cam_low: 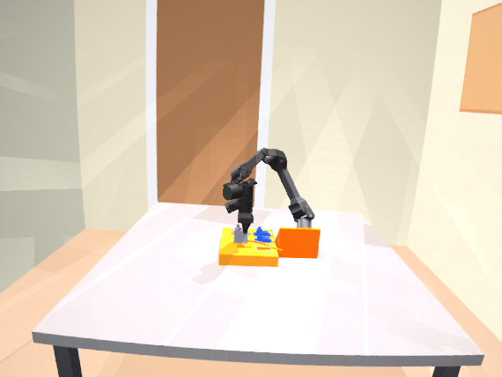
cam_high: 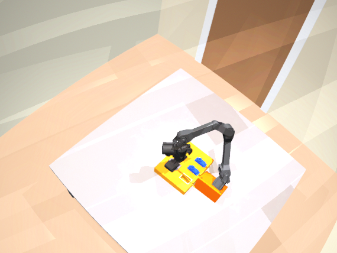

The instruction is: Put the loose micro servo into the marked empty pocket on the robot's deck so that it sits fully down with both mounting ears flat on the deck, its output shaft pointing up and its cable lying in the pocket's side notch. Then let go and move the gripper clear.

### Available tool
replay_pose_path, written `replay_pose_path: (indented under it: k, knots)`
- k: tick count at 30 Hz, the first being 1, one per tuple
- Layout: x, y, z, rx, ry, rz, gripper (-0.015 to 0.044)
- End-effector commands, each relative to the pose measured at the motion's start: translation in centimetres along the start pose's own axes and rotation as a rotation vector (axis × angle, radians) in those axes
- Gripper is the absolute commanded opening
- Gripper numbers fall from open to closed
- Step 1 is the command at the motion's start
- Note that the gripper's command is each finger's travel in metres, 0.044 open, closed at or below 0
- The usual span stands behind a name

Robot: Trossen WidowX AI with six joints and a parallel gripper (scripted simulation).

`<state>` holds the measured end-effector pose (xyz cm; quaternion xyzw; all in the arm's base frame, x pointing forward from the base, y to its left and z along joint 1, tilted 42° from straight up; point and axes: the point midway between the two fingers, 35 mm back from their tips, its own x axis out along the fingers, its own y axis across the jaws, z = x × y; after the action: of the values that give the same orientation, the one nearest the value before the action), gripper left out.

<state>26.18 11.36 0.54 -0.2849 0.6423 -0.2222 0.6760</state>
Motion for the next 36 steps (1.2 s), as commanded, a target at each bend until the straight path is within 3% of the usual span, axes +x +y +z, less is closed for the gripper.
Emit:
replay_pose_path:
  k: [1,18,36]
  knots:
    - [-0.4,0.1,-1.5,-0.001,-0.009,0.011,0.0]
    - [-0.3,0.2,-9.8,-0.004,-0.005,0.012,0.0]
    - [1.6,0.2,-10.2,-0.004,-0.006,0.011,0.0]
